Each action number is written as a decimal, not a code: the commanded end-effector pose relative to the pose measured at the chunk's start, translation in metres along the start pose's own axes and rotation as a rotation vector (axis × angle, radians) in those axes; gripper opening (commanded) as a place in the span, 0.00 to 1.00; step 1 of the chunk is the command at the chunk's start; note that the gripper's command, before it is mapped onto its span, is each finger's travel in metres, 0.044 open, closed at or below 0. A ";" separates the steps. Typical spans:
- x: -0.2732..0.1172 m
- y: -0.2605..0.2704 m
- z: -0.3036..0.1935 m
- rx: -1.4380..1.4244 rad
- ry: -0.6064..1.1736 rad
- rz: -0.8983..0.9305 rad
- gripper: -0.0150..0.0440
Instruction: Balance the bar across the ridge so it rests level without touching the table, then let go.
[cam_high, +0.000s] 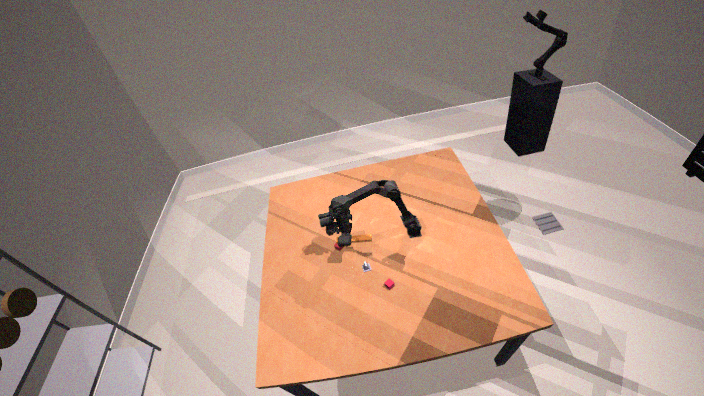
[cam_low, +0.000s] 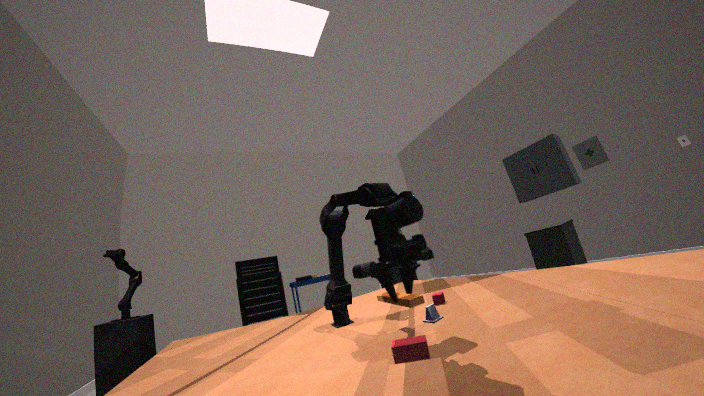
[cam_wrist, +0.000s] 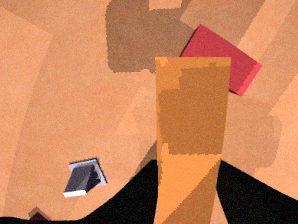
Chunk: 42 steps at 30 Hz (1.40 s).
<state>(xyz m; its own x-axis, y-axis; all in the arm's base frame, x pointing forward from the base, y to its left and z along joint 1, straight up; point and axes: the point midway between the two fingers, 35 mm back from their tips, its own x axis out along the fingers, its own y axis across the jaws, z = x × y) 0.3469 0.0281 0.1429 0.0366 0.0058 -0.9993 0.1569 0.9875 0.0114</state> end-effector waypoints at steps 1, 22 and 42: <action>0.000 0.015 -0.005 -0.031 0.001 -0.001 0.25; -0.001 0.092 -0.035 -0.200 0.004 0.007 0.25; 0.010 0.123 -0.051 -0.260 0.005 0.010 0.25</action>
<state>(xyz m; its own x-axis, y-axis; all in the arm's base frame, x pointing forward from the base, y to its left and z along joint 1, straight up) 0.3171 0.1563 0.1381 0.0357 0.0192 -0.9992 -0.1052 0.9943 0.0153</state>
